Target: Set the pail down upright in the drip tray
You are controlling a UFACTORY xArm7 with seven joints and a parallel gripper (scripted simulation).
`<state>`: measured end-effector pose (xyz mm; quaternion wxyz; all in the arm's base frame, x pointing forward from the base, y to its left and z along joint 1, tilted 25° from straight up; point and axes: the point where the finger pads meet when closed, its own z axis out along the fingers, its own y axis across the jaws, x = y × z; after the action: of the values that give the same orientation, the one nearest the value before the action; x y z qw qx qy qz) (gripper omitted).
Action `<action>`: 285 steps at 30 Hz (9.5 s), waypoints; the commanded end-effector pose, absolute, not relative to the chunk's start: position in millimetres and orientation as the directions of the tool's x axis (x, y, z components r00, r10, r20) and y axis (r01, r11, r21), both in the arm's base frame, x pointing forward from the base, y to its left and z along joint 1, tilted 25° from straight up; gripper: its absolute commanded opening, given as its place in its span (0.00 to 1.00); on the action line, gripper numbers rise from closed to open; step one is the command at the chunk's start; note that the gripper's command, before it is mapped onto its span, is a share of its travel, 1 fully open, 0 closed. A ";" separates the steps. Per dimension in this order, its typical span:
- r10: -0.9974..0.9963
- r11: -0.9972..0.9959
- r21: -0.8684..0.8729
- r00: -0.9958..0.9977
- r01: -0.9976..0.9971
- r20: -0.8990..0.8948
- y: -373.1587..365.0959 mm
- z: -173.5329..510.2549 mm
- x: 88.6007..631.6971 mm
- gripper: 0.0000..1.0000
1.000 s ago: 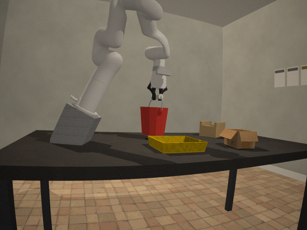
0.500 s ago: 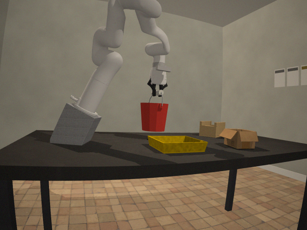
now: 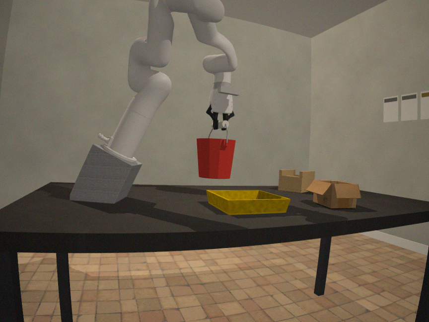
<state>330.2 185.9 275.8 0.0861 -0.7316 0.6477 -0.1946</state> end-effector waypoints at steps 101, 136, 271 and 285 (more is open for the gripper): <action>-0.982 -0.147 -0.382 0.086 -0.912 0.171 186.4 293.6 323.8 0.00; -0.982 -0.147 -0.382 0.086 -0.912 0.171 151.1 298.2 323.6 0.00; -0.982 -0.147 -0.382 0.086 -0.912 0.171 -116.2 333.6 321.6 0.00; -0.982 -0.147 -0.382 0.086 -0.912 0.171 -116.8 333.7 321.6 0.00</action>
<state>321.1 -116.7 331.8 0.0876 -0.7320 0.6473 -0.1934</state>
